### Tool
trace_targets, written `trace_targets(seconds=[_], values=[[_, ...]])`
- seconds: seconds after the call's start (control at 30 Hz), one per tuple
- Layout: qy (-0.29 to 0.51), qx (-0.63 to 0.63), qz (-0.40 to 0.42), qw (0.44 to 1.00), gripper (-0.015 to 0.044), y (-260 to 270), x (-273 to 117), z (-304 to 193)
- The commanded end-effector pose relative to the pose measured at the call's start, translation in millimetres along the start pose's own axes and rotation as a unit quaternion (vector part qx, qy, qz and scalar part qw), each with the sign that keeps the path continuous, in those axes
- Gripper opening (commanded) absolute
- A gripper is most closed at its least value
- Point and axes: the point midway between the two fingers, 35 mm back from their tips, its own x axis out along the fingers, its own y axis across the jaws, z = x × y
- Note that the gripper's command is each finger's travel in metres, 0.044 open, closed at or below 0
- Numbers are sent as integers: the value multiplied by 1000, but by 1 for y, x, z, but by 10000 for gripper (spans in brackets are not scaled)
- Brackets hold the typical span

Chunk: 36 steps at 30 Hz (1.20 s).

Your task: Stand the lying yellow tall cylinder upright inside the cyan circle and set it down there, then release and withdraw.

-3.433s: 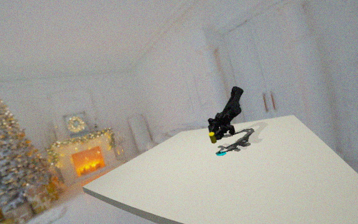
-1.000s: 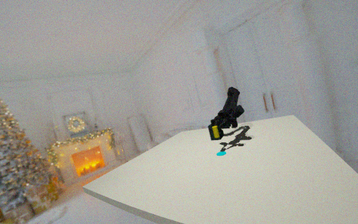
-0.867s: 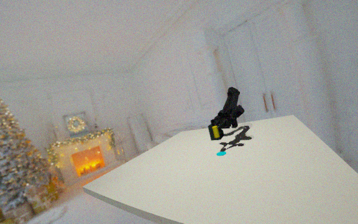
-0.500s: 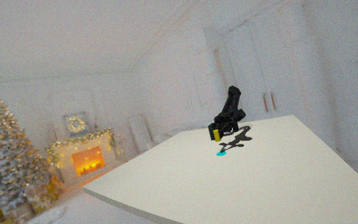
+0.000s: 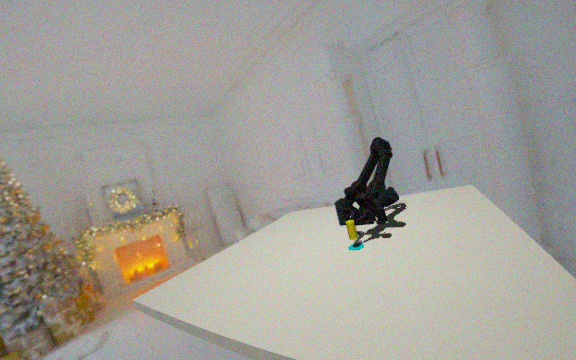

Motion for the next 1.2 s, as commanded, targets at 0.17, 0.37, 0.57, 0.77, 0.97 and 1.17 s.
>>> trace_targets(seconds=[0.17, 0.37, 0.57, 0.77, 0.97, 1.17], values=[[-1, -1, -1, 1000, 105, -4, -1, -21], [1, -1, 0, 1000, 105, -4, -2, -38], [1, -1, 0, 1000, 105, -4, -2, -38], [1, -1, 0, 1000, 131, -4, -2, -38], [1, -1, 0, 1000, 289, -4, -2, -38], [1, -1, 0, 1000, 400, -4, -2, -38]])
